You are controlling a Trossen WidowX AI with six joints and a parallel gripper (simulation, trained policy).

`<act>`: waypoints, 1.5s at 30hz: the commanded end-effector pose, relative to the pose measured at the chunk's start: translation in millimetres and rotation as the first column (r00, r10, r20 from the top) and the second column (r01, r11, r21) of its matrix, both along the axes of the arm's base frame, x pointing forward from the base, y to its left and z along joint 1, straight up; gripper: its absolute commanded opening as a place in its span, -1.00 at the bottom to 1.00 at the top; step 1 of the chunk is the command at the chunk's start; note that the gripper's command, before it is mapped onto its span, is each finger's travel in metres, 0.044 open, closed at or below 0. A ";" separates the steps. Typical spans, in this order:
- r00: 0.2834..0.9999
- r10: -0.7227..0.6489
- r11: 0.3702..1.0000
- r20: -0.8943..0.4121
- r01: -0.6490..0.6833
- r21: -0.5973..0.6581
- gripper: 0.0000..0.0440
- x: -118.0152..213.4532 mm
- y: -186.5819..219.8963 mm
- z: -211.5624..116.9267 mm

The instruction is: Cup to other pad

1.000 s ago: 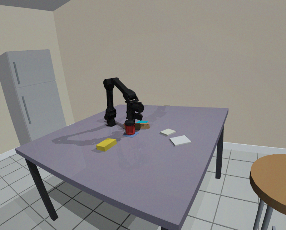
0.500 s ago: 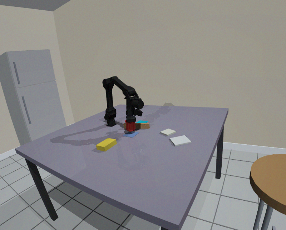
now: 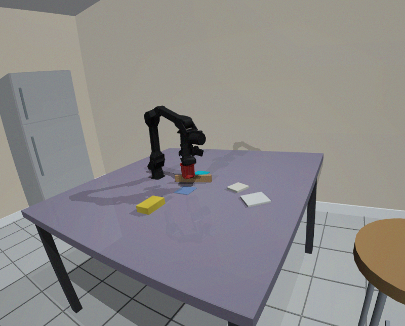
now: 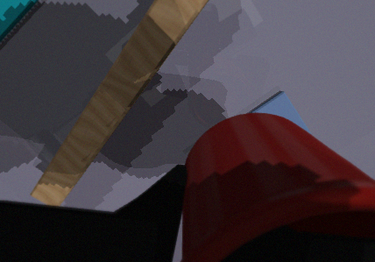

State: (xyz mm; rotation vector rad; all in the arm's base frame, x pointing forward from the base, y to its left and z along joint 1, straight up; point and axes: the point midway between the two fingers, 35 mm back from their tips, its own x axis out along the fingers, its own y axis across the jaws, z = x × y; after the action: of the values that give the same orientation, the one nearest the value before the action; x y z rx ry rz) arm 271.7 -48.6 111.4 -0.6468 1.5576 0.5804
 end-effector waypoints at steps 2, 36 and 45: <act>0.999 0.035 0.999 0.020 -0.035 0.004 -1.00 2.4 11.9 8.3; 0.966 0.222 0.975 0.135 -0.224 -0.001 -1.00 -1.9 107.7 13.5; 0.955 0.257 0.965 0.148 -0.260 0.004 -1.00 -12.0 133.4 6.6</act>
State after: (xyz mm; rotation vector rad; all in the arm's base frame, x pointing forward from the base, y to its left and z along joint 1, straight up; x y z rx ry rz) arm 263.9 76.5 120.8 -0.8581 1.3437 0.7242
